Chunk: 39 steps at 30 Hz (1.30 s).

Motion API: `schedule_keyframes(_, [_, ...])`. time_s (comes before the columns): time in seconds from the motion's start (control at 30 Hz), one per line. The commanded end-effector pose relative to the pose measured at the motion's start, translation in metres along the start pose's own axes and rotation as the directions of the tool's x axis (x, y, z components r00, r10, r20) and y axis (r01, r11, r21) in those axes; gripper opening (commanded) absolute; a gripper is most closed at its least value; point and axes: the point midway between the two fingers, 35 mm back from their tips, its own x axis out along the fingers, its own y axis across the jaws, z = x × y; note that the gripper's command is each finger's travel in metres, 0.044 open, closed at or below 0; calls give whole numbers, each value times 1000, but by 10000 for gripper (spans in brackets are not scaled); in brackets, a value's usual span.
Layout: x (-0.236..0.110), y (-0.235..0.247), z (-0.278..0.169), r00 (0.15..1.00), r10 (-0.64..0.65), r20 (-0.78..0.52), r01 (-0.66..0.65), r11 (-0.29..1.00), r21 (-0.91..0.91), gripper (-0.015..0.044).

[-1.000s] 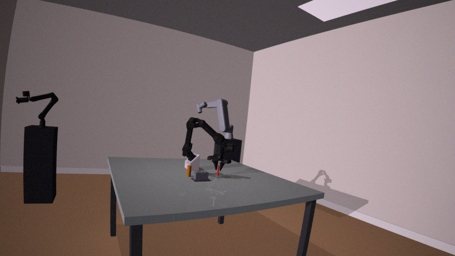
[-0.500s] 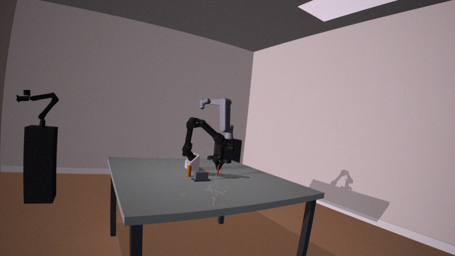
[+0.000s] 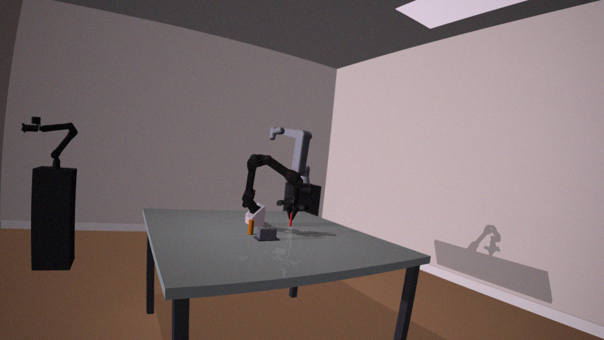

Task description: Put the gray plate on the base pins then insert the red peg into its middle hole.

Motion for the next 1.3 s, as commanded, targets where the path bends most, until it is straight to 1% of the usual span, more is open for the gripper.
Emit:
schedule_keyframes(0.0, [-13, 2, 0, 1000, 6, -6, -6, 1000, 7, 0])
schedule_keyframes(0.27, [-39, 3, 0, 1000, 5, -7, -5, 1000, 7, 0])
schedule_keyframes(0.3, [-28, 2, 0, 1000, 0, -1, 0, 1000, 0, 0])
schedule_keyframes(0.6, [-30, 7, 17, 1000, 4, -10, -4, 1000, 12, 0])
schedule_keyframes(1.27, [-34, 15, 75, 1000, 16, -21, -16, 1000, 6, 0])
